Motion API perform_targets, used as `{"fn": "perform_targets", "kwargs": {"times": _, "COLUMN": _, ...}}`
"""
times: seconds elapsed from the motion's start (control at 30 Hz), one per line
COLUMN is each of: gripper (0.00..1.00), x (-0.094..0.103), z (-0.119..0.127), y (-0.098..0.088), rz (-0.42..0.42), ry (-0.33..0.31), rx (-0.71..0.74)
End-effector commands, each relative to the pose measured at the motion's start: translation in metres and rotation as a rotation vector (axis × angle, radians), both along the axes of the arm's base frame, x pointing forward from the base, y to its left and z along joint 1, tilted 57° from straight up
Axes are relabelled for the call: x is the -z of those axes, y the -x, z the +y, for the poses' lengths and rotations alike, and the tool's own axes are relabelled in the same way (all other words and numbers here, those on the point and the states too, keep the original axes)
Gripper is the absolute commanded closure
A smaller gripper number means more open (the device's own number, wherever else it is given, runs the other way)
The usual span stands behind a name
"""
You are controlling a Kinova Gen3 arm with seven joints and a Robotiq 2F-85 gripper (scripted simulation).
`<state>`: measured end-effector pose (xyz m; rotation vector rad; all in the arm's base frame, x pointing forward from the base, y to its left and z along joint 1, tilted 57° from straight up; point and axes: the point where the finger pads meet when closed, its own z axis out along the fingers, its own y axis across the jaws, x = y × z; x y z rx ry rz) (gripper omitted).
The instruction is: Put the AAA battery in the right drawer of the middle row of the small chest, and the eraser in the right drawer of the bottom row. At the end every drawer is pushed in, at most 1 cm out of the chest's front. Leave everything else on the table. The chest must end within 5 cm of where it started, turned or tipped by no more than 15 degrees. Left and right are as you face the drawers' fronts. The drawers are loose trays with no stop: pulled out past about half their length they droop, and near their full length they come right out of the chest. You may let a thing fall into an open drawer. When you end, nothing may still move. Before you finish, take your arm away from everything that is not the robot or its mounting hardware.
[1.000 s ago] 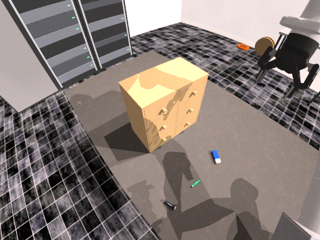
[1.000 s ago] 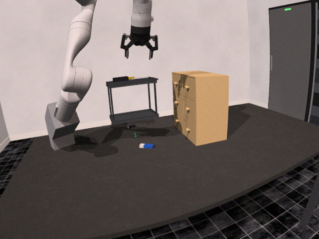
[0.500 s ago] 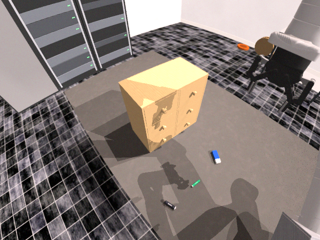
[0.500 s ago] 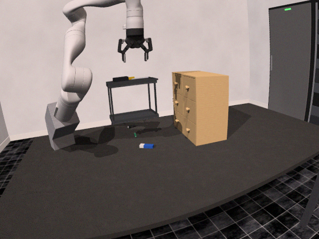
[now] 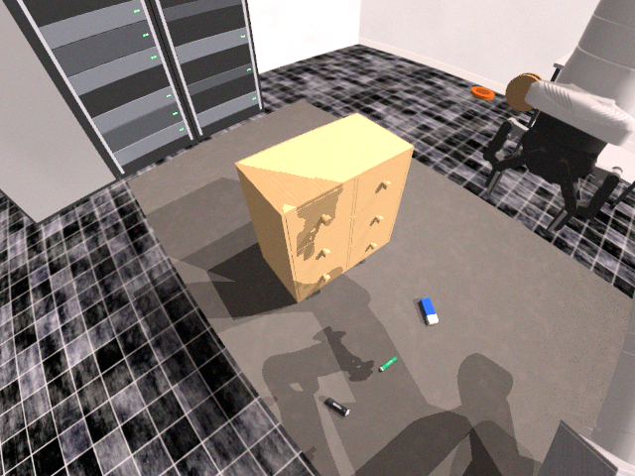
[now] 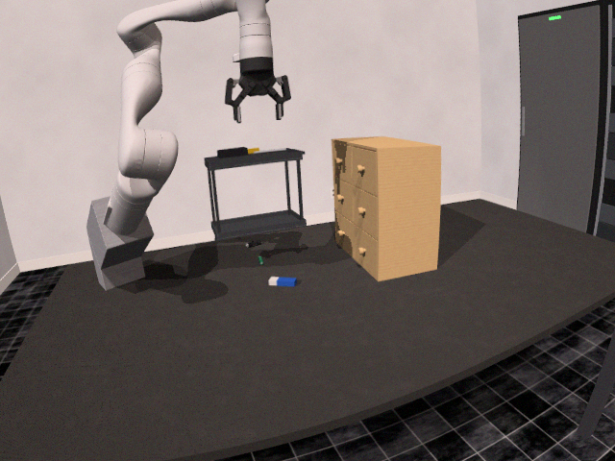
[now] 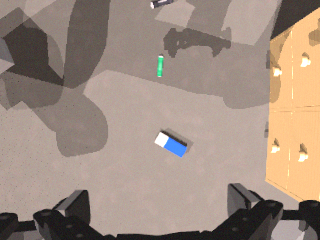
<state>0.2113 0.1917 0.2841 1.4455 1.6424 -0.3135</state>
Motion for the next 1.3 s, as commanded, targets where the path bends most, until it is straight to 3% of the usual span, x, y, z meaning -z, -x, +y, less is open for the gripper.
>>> {"fn": "perform_targets", "kwargs": {"times": 0.0, "gripper": 0.00, "x": -0.002, "z": 0.001, "y": 0.000, "rz": 0.001, "ry": 0.017, "rx": -0.010}}
{"fn": "perform_targets", "kwargs": {"times": 0.97, "gripper": 0.00, "x": -0.003, "z": -0.004, "y": -0.004, "rz": 0.027, "ry": 0.039, "rx": -0.031}}
{"fn": "perform_targets", "kwargs": {"times": 1.27, "gripper": 0.00, "x": -0.002, "z": -0.017, "y": -0.019, "rz": 0.169, "ry": 0.128, "rx": -0.129}}
